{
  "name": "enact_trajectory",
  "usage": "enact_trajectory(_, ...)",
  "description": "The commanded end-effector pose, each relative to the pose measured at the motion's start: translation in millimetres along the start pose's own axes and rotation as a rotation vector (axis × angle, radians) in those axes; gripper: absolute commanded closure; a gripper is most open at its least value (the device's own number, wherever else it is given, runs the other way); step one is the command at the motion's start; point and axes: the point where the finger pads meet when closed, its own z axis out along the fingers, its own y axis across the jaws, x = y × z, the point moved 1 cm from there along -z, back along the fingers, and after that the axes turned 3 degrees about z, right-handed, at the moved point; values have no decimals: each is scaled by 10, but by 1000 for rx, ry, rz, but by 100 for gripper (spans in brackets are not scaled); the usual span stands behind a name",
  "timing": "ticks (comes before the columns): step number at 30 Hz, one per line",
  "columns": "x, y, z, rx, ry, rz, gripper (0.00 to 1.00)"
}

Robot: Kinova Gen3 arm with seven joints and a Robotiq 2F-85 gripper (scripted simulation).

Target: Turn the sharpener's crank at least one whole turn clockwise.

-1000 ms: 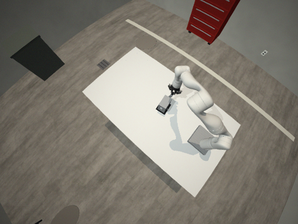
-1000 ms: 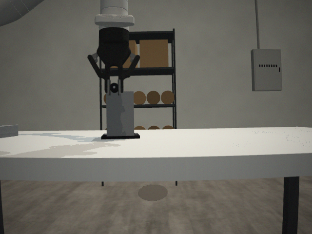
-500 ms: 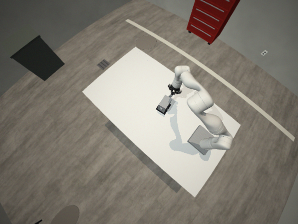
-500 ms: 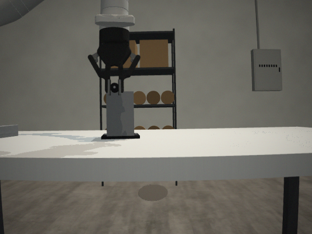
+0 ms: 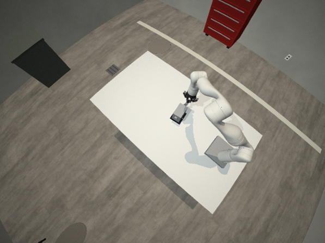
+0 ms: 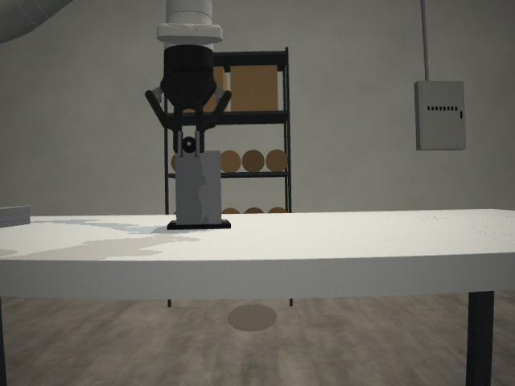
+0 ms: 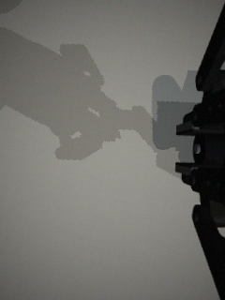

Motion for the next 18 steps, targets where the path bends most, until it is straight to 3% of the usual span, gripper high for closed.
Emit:
enact_trajectory(1, 1, -9, -9, 3, 1, 0, 100)
enact_trajectory(18, -5, -130, -23, 3, 1, 0, 100)
